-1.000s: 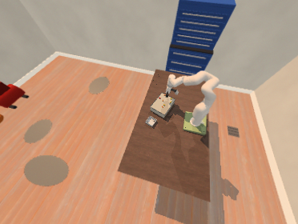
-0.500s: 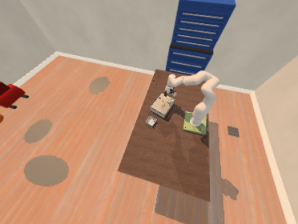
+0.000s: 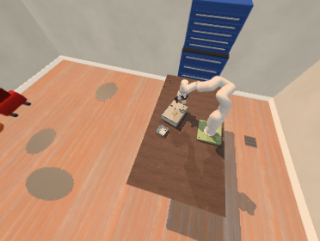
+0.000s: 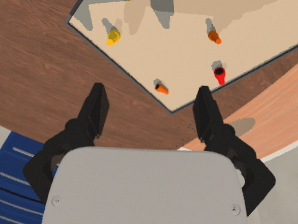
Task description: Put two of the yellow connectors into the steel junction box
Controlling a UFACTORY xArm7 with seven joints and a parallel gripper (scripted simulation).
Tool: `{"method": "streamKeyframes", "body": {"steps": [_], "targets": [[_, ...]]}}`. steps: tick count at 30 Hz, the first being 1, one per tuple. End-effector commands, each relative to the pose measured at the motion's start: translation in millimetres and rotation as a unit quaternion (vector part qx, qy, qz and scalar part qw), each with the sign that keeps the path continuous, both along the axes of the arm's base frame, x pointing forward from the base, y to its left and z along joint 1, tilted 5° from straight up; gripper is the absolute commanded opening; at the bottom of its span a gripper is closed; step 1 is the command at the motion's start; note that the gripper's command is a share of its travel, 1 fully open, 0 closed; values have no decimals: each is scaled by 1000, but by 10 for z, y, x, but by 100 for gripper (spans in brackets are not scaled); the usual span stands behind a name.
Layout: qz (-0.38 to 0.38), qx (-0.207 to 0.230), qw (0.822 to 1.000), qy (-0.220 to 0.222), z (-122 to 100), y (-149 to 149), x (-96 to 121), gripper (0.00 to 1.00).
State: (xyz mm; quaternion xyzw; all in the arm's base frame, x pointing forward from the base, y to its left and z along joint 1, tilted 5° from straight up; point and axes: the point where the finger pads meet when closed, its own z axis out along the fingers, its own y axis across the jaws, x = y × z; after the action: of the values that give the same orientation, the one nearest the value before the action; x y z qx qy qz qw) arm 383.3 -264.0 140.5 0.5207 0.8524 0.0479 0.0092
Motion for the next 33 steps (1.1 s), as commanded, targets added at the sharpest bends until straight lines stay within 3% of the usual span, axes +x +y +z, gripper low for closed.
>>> {"method": "streamKeyframes", "body": {"steps": [1, 17, 33], "targets": [[-79, -2, 997, 9, 29, -16, 15, 100], [-275, 9, 961, 18, 69, -32, 31, 100], [-391, 15, 920, 22, 101, -42, 44, 100]]}}
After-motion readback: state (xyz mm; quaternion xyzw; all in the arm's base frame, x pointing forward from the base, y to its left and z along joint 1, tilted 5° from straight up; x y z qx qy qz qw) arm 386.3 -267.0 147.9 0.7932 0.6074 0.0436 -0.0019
